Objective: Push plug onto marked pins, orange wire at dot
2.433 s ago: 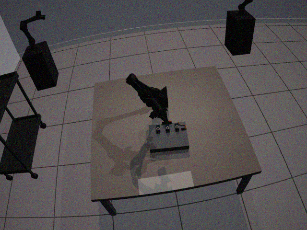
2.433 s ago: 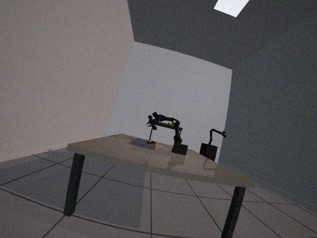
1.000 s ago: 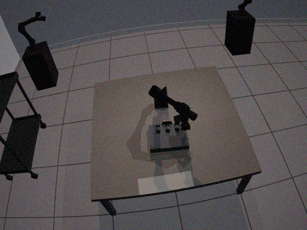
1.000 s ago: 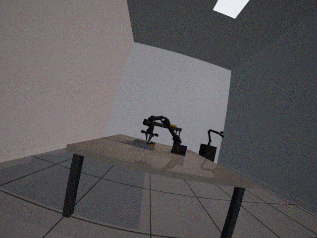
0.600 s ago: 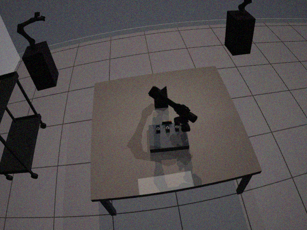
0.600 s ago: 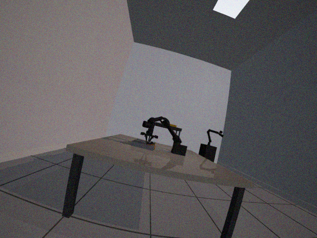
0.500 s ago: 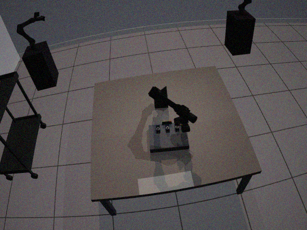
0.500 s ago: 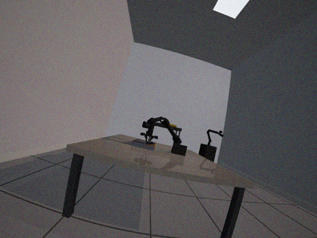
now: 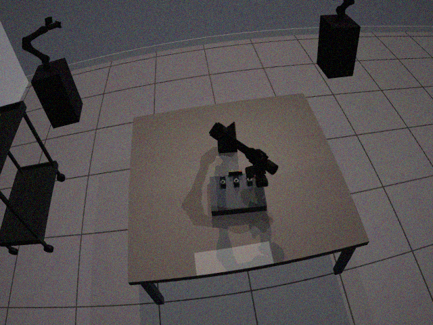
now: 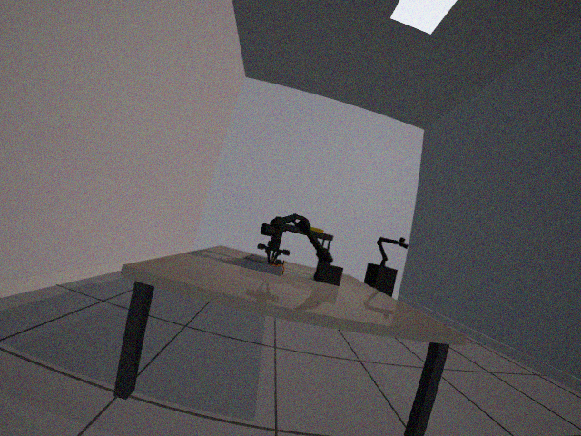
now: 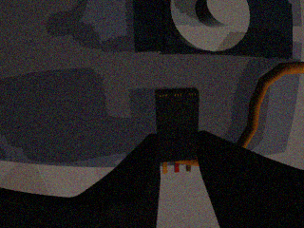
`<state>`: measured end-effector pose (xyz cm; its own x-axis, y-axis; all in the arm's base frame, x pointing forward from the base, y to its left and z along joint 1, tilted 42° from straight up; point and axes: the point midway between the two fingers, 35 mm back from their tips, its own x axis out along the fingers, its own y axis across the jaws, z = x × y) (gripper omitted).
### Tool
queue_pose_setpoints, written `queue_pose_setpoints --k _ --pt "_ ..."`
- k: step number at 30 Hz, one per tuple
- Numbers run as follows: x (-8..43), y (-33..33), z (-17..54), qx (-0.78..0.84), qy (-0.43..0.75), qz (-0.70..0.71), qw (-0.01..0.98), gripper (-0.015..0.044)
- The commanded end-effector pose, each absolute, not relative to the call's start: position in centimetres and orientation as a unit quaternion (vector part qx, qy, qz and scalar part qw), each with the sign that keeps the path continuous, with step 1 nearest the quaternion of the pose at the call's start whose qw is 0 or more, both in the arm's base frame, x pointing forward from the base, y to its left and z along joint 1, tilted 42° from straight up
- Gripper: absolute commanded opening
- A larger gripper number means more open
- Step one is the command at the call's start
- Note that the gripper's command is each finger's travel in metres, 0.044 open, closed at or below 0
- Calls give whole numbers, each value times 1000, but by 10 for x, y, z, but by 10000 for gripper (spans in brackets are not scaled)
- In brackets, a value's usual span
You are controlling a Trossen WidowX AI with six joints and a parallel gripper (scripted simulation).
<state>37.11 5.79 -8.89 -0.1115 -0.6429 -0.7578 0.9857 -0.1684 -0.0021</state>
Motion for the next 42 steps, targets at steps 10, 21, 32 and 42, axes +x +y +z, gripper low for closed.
queue_pose_setpoints --k 10,21,32,42 --pt "378 95 -47 320 269 -693 587 0" --pt "361 93 -35 262 335 -665 614 0" --pt "328 87 -17 157 440 -601 649 0" --pt "295 78 -3 58 525 -529 664 0"
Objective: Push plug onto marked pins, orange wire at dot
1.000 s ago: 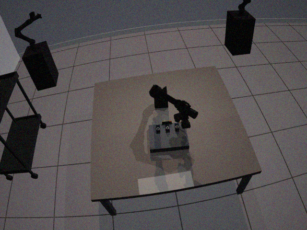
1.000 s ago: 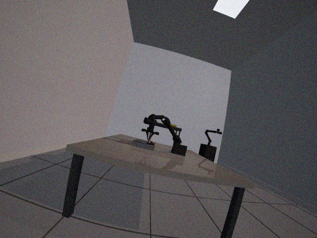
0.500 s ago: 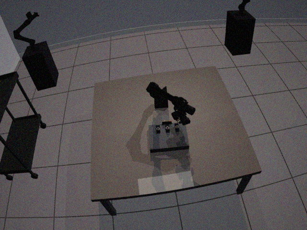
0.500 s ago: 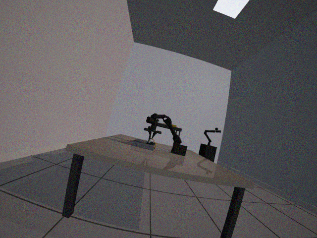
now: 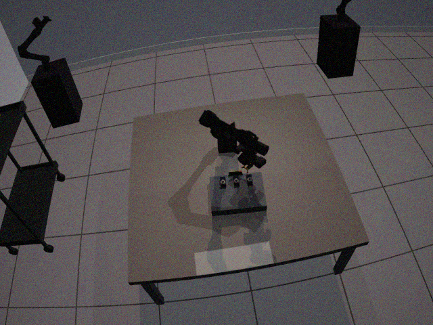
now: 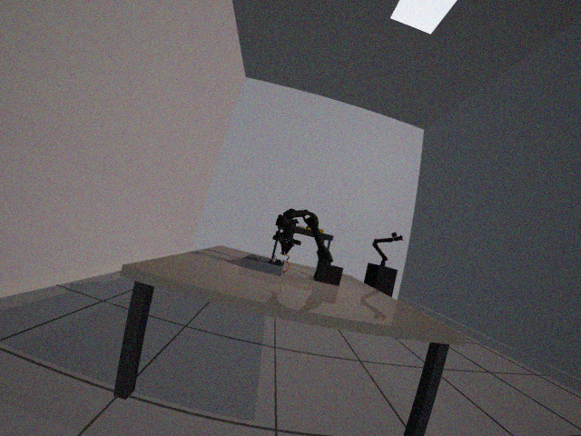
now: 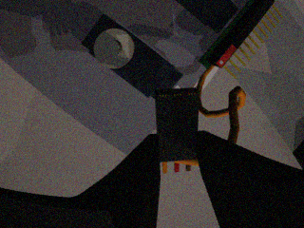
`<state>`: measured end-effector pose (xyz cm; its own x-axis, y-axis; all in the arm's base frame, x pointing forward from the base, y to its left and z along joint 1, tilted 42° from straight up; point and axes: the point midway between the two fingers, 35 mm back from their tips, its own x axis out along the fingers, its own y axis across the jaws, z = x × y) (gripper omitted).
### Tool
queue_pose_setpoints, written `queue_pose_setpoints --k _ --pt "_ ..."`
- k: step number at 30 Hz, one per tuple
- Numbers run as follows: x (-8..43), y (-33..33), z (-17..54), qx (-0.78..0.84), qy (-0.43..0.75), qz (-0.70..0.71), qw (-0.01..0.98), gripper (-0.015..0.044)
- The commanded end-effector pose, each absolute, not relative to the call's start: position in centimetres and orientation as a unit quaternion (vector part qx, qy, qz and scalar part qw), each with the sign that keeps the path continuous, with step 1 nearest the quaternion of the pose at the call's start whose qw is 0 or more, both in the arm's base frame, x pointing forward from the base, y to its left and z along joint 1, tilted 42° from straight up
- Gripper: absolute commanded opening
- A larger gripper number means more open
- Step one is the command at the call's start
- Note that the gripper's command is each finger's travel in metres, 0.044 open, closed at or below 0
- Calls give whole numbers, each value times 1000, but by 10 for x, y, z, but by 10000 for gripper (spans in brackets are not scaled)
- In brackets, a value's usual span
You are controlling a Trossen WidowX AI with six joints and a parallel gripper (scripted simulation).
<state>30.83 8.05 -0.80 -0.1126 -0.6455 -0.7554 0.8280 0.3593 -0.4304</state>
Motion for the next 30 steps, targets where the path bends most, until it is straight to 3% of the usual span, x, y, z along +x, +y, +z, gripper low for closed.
queue_pose_setpoints --k 1,30 --pt "292 77 -2 47 533 -521 665 0" --pt "208 40 10 -186 682 -306 638 0"
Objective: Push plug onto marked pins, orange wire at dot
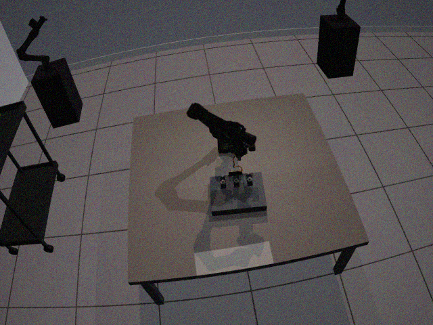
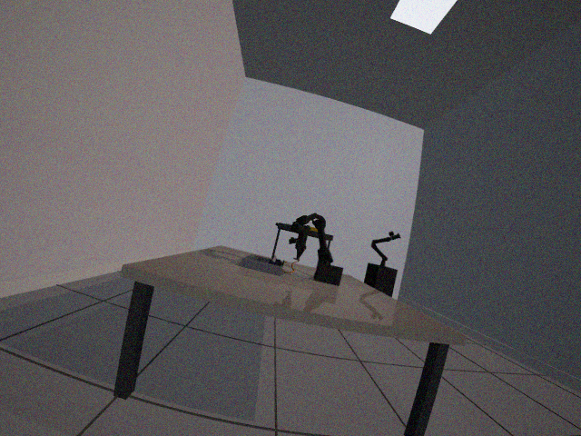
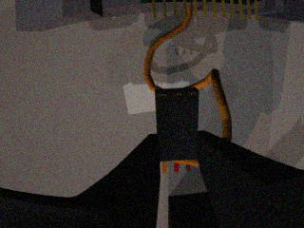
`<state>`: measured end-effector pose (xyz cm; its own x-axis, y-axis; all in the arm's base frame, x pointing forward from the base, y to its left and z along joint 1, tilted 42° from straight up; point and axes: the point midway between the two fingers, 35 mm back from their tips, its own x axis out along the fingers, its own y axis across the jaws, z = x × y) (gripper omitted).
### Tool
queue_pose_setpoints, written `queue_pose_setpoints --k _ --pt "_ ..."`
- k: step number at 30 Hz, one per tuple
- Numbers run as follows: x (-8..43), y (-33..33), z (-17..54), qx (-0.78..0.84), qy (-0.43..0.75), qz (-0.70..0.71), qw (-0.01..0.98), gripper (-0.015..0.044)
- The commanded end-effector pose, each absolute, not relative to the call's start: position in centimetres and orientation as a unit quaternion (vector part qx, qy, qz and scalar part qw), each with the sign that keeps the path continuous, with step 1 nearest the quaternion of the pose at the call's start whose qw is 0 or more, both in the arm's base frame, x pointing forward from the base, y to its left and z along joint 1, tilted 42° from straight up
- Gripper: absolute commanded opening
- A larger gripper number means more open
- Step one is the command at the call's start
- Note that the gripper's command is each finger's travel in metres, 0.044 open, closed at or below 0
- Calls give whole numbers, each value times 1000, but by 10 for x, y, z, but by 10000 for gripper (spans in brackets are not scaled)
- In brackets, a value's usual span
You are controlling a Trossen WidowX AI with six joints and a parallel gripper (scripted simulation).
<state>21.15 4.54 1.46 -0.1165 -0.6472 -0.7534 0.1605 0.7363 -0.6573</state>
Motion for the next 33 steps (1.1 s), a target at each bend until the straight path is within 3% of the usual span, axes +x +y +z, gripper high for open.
queue_pose_setpoints --k 1,12,33 --pt "207 38 7 -186 682 -306 638 0" --pt "204 19 -13 -187 681 -307 638 0" --pt "243 13 -10 -187 680 -308 639 0"
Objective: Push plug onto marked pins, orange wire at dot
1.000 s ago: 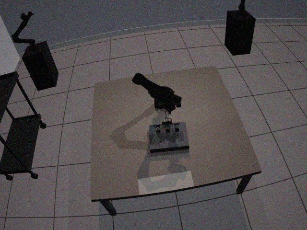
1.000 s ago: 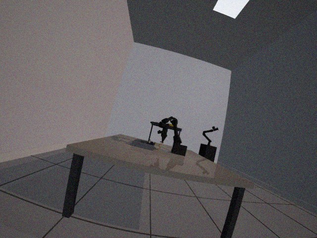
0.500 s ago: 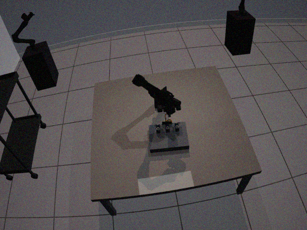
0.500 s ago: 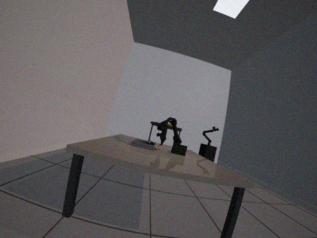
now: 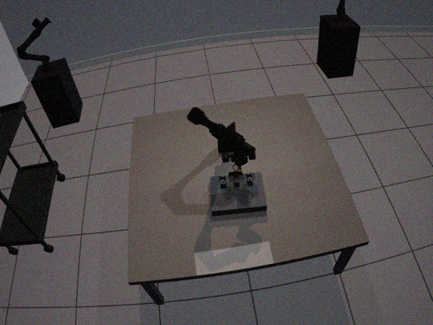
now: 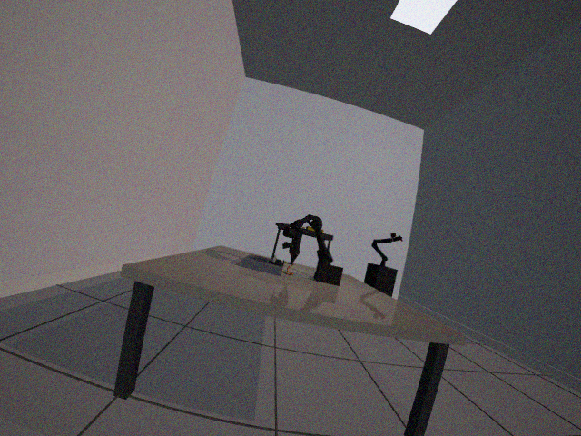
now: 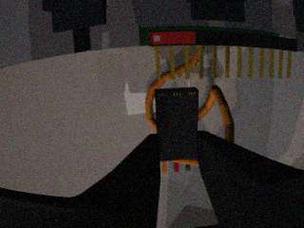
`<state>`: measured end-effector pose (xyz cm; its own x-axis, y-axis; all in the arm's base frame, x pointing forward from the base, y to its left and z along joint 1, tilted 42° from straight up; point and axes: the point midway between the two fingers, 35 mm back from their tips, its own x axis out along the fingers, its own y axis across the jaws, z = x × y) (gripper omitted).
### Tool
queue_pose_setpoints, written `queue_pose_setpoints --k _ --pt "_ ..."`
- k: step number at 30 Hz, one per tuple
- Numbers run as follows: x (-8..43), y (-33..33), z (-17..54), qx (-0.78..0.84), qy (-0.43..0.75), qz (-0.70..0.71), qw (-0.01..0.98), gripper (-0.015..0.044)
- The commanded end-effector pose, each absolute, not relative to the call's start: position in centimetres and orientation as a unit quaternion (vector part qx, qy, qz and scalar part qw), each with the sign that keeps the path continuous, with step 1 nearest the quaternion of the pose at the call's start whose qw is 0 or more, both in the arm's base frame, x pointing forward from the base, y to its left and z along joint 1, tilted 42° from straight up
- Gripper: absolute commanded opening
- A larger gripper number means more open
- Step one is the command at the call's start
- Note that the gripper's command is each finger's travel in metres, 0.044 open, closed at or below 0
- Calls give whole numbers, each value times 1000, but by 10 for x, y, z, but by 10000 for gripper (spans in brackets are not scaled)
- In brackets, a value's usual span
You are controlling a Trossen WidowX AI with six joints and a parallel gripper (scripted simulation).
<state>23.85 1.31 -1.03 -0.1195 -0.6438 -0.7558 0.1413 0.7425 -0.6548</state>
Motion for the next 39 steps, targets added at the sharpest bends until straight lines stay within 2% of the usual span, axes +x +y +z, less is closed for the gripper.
queue_pose_setpoints --k 1,35,39 --pt "243 13 -10 -187 680 -308 639 0" --pt "263 10 -9 -186 680 -308 639 0" --pt "259 9 -12 -187 680 -308 639 105"
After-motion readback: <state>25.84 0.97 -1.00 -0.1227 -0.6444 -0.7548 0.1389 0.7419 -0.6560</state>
